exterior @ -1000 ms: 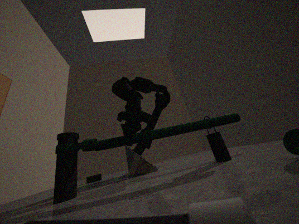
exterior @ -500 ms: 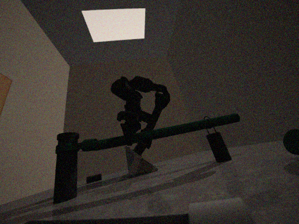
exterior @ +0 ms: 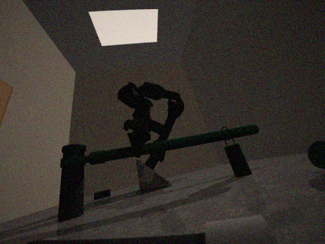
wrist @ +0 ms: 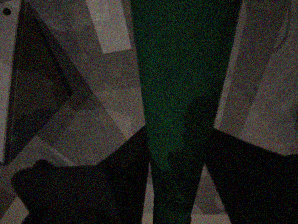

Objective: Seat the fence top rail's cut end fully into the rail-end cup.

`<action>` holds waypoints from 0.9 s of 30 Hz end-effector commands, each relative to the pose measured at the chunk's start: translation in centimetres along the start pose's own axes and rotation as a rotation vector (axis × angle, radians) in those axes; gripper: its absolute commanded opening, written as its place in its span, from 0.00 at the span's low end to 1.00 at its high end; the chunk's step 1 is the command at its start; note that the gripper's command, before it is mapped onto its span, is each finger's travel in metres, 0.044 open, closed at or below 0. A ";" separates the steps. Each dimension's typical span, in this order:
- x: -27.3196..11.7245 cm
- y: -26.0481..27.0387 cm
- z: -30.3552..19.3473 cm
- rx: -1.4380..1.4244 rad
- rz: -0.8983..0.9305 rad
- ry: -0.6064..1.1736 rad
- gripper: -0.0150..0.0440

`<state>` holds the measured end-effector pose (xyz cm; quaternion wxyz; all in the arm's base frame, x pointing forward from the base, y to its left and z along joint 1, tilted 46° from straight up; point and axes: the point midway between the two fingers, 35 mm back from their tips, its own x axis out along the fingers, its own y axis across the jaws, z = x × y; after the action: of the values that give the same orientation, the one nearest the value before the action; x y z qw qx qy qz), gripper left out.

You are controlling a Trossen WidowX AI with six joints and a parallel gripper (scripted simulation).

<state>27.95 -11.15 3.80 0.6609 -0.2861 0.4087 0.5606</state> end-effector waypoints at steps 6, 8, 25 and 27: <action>-0.6 -0.3 -1.3 0.010 -0.020 0.016 0.25; -0.6 -0.3 -1.4 0.010 -0.020 0.016 0.25; -0.3 -0.4 -2.6 0.010 -0.020 0.017 0.25; -0.3 -0.4 -2.7 0.010 -0.020 0.017 0.25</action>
<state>27.69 -12.51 2.64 0.6606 -0.2853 0.4089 0.5612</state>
